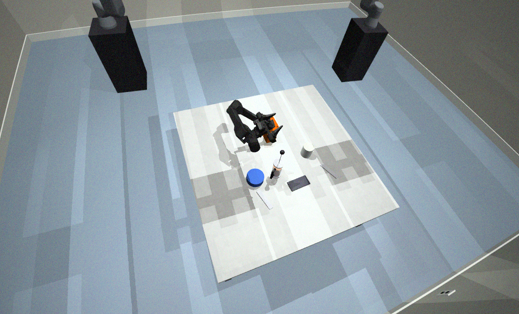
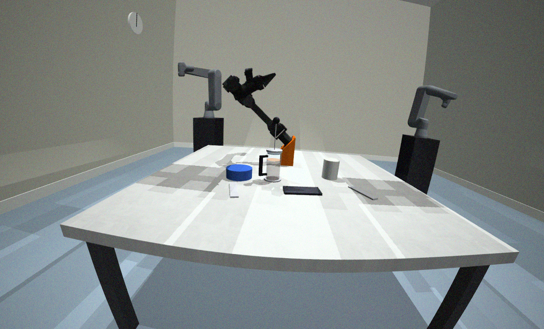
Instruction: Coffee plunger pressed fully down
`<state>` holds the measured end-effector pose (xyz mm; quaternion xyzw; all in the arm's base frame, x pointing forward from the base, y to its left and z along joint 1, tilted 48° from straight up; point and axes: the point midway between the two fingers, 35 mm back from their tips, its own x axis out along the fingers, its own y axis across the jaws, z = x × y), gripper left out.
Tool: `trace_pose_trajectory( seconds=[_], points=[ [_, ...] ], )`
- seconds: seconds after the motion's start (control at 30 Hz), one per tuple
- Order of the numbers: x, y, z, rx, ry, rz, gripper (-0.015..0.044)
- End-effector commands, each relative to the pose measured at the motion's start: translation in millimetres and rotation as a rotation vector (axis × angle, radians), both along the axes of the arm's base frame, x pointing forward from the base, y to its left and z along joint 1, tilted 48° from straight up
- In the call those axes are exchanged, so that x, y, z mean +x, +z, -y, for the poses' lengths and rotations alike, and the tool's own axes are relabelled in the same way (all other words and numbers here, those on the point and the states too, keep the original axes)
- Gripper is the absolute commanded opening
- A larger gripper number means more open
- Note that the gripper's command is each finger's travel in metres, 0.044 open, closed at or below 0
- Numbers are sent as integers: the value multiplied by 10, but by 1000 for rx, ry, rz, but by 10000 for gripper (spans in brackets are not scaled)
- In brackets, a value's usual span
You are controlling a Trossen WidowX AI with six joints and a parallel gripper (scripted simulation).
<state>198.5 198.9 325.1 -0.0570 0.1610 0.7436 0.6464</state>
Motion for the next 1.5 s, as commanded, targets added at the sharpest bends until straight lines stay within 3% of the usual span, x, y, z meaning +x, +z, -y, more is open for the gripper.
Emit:
trace_pose_trajectory(
  seconds=[0.0,0.1,0.37,0.63,0.8,1.03,1.2,1.47],
  points=[
    [-1,-25,-6,-15,-1,-6,426],
    [-10,-245,-48,-143,-20,-53,440],
    [27,-1281,-2,-803,-284,-132,440],
    [274,-1725,236,-1185,-831,127,440],
    [434,-1608,281,-1146,-1227,413,440],
    [405,-1230,211,-818,-1634,738,440],
    [393,-1160,239,-762,-1688,798,440],
    [463,-1477,571,-763,-1688,795,440]
  ],
)
